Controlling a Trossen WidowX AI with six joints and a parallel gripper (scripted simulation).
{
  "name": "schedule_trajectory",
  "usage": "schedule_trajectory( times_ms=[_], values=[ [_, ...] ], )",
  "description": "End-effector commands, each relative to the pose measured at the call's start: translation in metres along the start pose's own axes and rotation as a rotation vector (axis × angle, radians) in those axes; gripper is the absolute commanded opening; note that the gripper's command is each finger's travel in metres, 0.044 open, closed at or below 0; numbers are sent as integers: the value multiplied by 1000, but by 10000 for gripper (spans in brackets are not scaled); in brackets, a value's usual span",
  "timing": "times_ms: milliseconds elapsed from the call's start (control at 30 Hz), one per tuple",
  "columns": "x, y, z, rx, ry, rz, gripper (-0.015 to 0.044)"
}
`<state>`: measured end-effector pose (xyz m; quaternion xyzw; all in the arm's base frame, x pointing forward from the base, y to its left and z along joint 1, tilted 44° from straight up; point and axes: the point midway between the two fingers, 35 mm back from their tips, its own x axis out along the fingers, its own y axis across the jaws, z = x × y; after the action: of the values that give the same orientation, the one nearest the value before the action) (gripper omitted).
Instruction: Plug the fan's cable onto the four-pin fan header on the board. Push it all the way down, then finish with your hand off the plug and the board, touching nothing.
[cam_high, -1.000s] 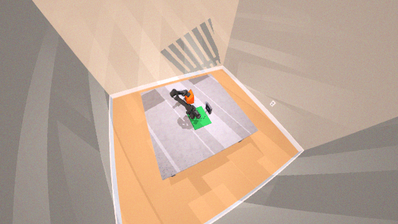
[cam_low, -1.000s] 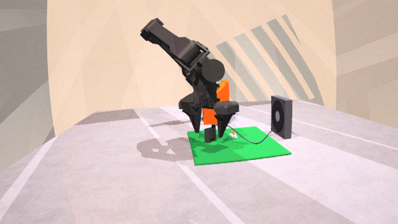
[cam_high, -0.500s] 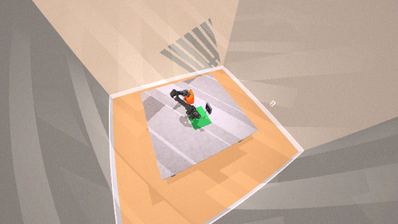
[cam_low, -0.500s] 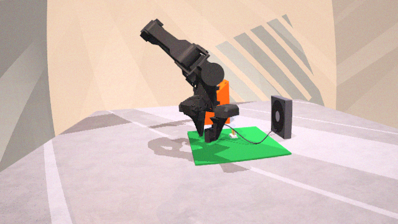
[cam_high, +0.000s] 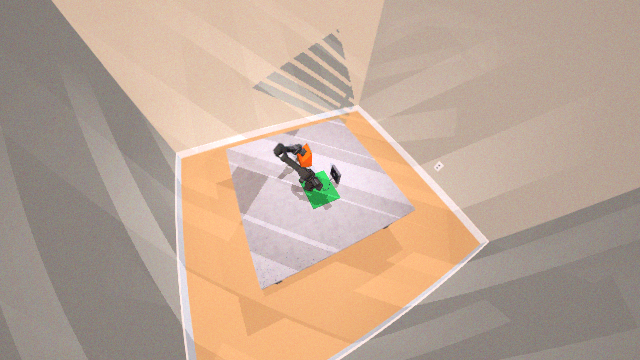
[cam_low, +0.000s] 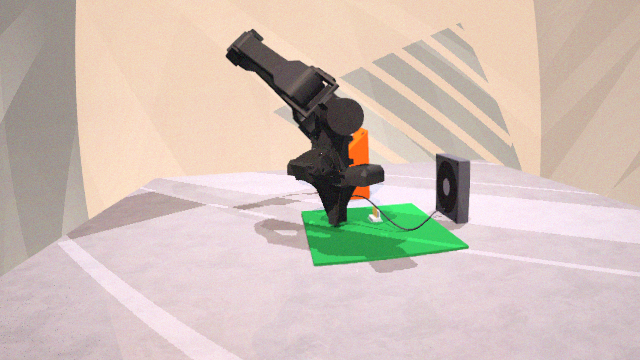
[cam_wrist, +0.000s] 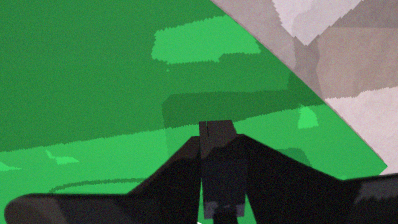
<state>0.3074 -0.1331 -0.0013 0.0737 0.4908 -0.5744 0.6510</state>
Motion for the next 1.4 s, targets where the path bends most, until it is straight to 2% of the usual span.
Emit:
schedule_trajectory(
  times_ms=[0, 267, 1133, 1367],
  values=[
    [-40, 3, 1, 1, -14, 21, 0],
    [-42, 5, -2, -23, -14, 21, 0],
    [-41, 27, -83, -912, -19, 17, 0],
    [-40, 27, -85, -934, -19, 17, 0]
  ],
)
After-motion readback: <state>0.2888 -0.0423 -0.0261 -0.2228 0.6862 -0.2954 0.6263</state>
